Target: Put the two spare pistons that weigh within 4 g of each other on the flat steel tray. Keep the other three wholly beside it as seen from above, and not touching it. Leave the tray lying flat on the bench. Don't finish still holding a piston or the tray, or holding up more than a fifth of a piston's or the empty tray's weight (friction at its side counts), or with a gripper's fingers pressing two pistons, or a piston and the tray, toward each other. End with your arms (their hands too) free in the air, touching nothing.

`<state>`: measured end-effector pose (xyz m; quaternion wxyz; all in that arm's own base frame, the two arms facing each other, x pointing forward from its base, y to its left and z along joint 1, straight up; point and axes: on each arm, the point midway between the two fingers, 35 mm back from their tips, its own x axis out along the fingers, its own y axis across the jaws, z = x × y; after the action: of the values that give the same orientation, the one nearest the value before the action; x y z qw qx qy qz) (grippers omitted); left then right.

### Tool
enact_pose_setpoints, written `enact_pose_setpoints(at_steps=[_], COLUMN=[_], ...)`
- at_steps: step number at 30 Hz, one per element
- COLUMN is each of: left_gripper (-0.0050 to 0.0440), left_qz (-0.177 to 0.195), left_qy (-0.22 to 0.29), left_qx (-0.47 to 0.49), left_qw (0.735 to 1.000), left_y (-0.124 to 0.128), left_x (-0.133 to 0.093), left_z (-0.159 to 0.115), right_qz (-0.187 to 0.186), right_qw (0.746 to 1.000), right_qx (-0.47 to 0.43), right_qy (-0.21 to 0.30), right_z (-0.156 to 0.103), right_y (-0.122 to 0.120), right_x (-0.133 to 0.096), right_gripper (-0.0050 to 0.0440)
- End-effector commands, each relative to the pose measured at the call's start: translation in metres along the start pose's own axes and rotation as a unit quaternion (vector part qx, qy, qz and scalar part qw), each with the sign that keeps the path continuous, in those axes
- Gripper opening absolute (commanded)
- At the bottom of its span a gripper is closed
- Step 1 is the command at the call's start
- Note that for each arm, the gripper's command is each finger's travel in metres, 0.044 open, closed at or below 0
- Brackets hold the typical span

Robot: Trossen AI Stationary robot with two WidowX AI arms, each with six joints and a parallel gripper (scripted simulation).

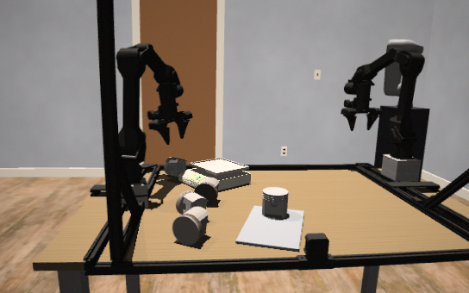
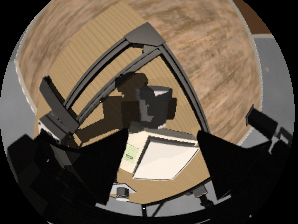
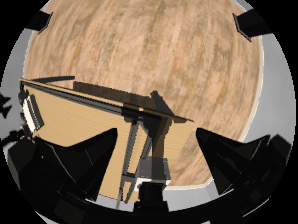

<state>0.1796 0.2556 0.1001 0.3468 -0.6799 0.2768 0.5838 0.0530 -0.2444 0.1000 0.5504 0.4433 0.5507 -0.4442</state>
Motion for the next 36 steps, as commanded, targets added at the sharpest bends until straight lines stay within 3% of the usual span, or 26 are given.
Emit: enact_pose_setpoints(at_steps=[1,36], left_gripper=[0.0378,0.0378], left_qz=[0.007,0.011], left_qy=[0.005,0.009], left_qx=[-0.003,-0.002], left_qw=[1.000,1.000], left_y=[0.004,0.012], left_x=[0.010,0.059], left_z=[-0.001,0.001], right_qz=[0.001,0.001], right_qw=[1.000,1.000], right_qx=[0.000,0.000], right_qy=[0.000,0.000], right_z=[0.000,0.000], right_y=[0.000,0.000], right_x=[0.000,0.000], right_gripper=[0.0440,0.0440])
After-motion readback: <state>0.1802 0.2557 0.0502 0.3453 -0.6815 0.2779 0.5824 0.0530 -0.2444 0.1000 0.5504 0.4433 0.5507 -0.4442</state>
